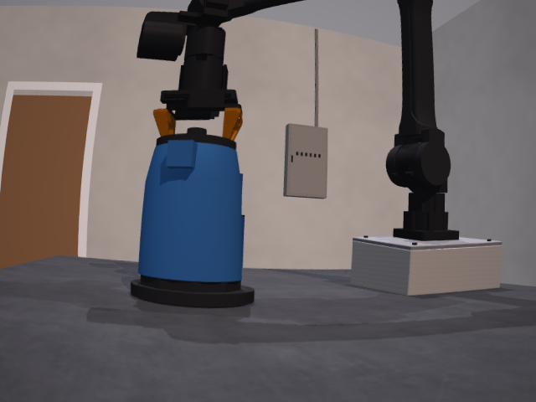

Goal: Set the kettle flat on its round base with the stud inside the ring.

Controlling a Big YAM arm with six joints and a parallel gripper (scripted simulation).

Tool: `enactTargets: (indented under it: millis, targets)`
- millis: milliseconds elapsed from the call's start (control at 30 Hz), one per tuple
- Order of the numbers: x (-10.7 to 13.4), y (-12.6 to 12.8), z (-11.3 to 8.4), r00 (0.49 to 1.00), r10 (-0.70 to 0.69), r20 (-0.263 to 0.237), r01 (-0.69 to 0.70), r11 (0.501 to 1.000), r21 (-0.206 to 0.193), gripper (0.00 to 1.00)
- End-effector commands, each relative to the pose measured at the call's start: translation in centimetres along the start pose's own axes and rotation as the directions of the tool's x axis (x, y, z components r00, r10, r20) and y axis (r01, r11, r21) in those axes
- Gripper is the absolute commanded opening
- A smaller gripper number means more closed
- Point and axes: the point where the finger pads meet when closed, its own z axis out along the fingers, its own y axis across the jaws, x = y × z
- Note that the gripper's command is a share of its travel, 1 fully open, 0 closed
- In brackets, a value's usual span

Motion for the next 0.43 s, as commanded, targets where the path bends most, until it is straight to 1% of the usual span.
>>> enactTargets:
  millis: [0, 100, 400]
  targets:
    - [0.9, 1.9, -4.0, 1.000, 0.004, -0.029, -0.006, 0.997, -0.075, 0.74]
    - [0.5, 2.0, -5.7, 1.000, 0.004, -0.029, -0.006, 0.997, -0.077, 0.74]
    - [0.5, 2.0, -5.7, 1.000, 0.004, -0.029, -0.006, 0.997, -0.077, 0.74]
